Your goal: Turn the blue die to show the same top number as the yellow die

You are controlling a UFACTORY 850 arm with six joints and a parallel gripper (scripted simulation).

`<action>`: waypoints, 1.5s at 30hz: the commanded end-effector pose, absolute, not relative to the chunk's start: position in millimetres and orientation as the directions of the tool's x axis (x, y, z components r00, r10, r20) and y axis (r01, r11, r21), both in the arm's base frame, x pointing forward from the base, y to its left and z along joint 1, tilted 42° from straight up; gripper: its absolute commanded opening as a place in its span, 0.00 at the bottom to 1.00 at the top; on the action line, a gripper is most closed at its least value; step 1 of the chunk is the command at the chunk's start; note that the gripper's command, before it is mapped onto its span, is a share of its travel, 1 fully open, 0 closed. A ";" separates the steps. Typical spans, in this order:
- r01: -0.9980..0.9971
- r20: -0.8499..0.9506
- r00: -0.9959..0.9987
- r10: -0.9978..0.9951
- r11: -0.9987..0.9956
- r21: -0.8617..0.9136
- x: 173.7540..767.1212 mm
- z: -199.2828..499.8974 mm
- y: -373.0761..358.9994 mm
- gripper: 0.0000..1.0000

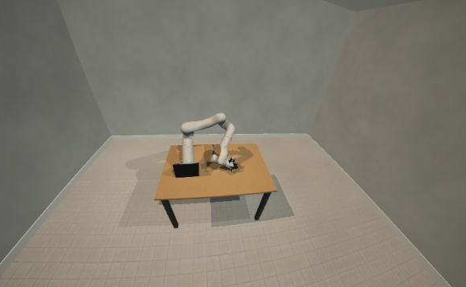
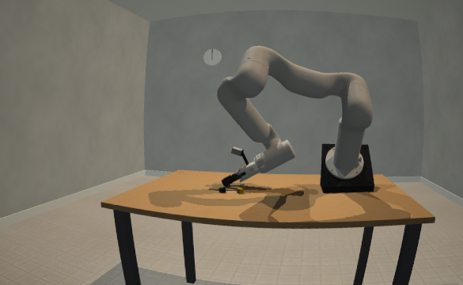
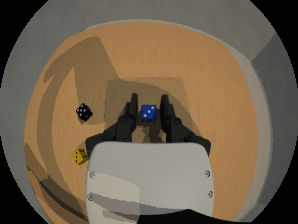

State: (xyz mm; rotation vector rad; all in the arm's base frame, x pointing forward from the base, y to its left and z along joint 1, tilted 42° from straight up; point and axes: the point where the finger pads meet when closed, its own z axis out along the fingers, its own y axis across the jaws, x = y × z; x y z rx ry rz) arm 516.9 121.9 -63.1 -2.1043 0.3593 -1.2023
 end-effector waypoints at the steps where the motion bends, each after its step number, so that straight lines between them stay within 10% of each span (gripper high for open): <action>1: 0.090 0.653 0.535 -0.536 -0.732 -0.675 517.4 -62.7 121.6 0.36; 45: 0.090 0.653 0.535 -0.536 -0.732 -0.675 490.3 -51.6 108.0 0.36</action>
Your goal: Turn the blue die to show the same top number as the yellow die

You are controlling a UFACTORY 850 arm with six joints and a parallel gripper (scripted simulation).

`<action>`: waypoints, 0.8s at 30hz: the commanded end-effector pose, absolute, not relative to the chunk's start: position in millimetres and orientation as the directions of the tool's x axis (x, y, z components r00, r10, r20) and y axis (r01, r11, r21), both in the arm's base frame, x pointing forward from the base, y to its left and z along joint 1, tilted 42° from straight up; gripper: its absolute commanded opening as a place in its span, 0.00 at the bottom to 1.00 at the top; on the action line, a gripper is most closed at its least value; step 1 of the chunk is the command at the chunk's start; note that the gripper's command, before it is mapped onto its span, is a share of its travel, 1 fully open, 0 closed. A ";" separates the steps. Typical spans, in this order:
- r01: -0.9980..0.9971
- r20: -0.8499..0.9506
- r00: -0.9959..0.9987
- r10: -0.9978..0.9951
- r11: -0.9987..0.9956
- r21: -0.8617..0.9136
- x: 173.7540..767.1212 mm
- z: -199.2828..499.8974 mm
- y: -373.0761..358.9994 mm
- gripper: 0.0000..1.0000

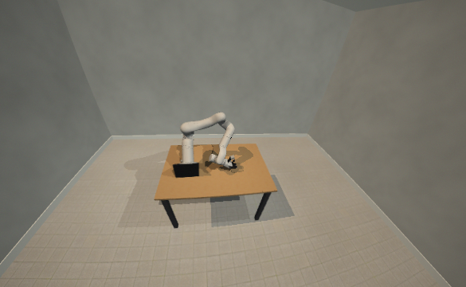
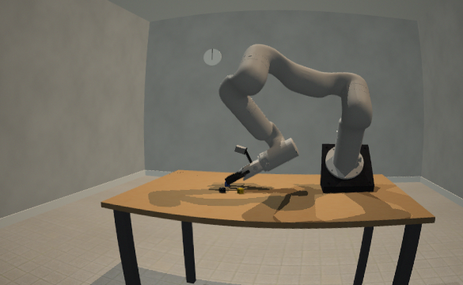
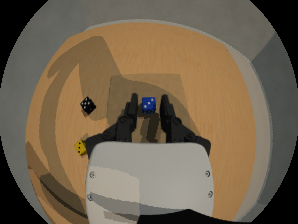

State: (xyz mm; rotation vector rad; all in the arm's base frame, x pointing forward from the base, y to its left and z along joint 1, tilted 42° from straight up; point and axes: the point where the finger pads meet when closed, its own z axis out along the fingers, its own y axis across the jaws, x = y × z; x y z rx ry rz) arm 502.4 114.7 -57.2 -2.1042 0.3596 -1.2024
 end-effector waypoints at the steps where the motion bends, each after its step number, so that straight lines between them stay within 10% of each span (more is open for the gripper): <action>1: 0.090 0.653 0.535 -0.536 -0.732 -0.675 487.3 -50.4 106.5 0.36; 24: 0.090 0.653 0.535 -0.536 -0.732 -0.675 477.7 -23.7 80.7 0.36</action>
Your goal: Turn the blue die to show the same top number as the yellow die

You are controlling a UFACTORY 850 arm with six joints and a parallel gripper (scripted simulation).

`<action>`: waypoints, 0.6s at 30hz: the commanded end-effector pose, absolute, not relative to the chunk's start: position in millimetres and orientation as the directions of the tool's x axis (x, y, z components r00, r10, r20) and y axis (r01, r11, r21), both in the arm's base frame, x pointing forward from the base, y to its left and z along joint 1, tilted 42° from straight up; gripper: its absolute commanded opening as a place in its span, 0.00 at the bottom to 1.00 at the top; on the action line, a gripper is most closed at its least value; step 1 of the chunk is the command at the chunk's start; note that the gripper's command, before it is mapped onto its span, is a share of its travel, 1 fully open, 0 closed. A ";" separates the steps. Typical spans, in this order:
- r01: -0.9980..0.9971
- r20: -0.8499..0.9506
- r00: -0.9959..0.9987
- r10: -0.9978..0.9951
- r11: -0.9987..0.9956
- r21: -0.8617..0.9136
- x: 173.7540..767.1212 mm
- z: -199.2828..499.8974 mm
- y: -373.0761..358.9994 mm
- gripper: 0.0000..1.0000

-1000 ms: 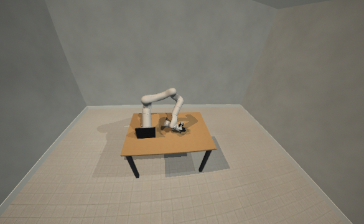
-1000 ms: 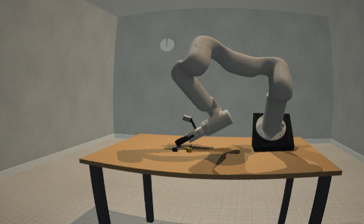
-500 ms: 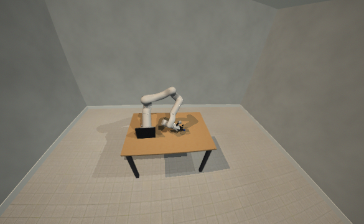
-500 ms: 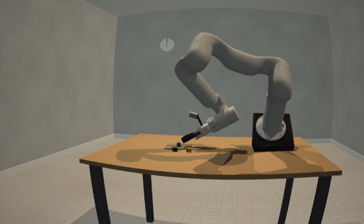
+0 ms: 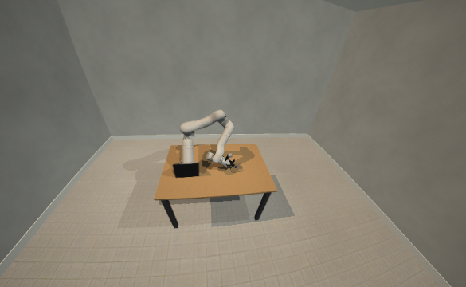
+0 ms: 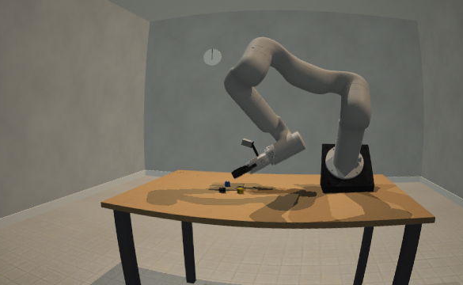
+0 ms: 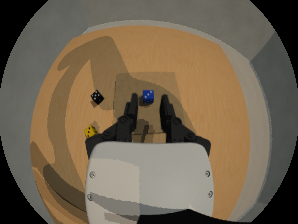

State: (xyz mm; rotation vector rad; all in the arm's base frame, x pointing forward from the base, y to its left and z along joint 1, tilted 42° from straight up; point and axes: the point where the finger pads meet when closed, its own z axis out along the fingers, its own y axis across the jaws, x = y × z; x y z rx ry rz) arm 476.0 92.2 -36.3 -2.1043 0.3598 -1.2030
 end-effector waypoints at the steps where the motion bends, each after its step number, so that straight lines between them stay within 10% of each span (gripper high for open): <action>1: 0.090 0.653 0.535 -0.536 -0.732 -0.675 478.0 -20.2 77.6 0.36; 18: 0.090 0.649 0.543 -0.533 -0.731 -0.676 480.8 -1.1 60.4 0.36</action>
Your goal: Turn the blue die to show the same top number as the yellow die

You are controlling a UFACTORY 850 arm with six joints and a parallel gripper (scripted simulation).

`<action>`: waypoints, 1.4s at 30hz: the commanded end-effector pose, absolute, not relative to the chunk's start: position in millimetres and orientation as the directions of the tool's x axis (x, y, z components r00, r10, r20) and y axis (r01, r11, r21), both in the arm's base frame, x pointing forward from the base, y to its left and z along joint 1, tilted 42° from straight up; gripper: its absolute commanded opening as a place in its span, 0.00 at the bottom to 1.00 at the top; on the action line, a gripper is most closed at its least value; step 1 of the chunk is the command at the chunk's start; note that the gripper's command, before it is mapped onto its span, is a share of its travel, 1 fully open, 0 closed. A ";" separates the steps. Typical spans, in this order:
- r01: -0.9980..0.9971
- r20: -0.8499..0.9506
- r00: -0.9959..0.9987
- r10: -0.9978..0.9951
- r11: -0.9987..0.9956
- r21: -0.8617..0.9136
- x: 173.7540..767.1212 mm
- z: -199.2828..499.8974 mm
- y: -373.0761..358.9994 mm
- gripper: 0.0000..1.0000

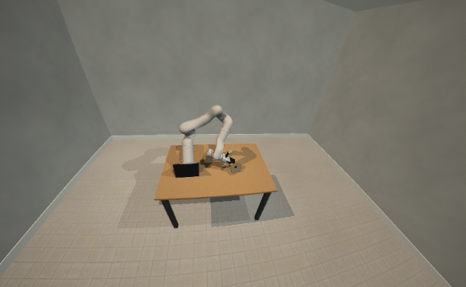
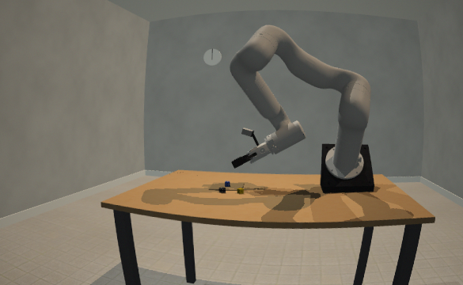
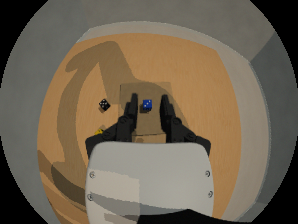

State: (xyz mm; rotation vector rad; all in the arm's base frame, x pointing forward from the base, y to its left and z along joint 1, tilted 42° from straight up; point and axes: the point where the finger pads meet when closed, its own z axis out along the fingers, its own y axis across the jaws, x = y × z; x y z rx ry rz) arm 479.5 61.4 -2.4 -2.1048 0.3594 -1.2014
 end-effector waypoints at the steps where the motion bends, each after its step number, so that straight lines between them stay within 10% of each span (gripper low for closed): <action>1: 0.090 0.649 0.543 -0.533 -0.731 -0.676 480.8 -1.1 60.4 0.36; 42: 0.091 0.152 0.988 -0.018 -0.729 -0.679 528.6 19.6 48.8 0.36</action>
